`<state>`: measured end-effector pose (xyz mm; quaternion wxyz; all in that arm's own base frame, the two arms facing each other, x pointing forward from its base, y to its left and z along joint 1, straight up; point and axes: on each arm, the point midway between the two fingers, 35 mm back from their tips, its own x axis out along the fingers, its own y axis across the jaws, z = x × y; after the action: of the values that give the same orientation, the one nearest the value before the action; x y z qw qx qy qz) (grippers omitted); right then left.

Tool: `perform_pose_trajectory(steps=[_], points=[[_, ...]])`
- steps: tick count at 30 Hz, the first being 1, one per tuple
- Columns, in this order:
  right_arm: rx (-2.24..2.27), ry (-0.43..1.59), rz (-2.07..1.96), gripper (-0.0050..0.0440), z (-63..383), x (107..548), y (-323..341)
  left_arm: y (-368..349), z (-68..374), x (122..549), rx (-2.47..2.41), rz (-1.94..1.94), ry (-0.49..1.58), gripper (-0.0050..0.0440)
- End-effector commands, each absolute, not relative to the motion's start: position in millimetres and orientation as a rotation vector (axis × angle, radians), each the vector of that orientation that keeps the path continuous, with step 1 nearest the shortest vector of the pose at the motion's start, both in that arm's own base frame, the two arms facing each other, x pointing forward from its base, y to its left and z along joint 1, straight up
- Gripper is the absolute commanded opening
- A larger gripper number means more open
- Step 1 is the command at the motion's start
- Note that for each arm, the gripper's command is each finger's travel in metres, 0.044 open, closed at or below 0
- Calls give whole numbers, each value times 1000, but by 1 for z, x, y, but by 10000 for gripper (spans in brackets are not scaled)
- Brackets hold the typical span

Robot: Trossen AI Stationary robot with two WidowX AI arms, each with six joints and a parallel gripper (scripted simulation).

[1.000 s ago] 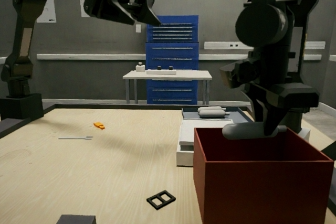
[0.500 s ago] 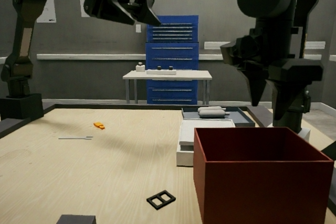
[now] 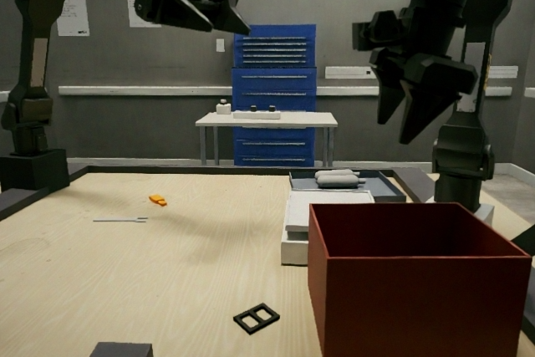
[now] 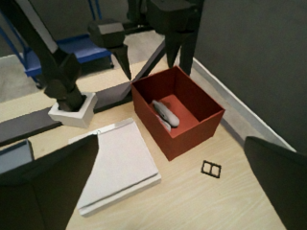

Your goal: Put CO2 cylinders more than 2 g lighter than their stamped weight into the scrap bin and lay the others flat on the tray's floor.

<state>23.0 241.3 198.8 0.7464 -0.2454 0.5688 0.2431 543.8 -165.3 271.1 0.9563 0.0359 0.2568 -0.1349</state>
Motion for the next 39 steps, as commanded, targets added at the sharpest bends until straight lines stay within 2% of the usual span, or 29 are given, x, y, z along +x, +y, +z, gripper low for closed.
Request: perform_pose_trajectory(steps=[1, 3, 5, 14, 29, 39], points=[[-457, 1088, 485, 440, 221, 57, 208, -135, 326, 515, 47, -246, 384, 440], [-457, 1088, 485, 440, 221, 57, 208, -135, 326, 515, 47, -246, 384, 440], [-421, 1006, 454, 440, 229, 75, 193, -122, 334, 503, 40, -230, 353, 440], [-289, 692, 312, 440, 258, 143, 131, -61, 361, 429, 11, -139, 171, 440], [-239, 509, 223, 440, 266, 190, 84, -12, 343, 341, 1, -38, -4, 440], [-151, 360, 171, 440, 278, 231, 66, -3, 333, 319, 2, -11, -54, 440]])
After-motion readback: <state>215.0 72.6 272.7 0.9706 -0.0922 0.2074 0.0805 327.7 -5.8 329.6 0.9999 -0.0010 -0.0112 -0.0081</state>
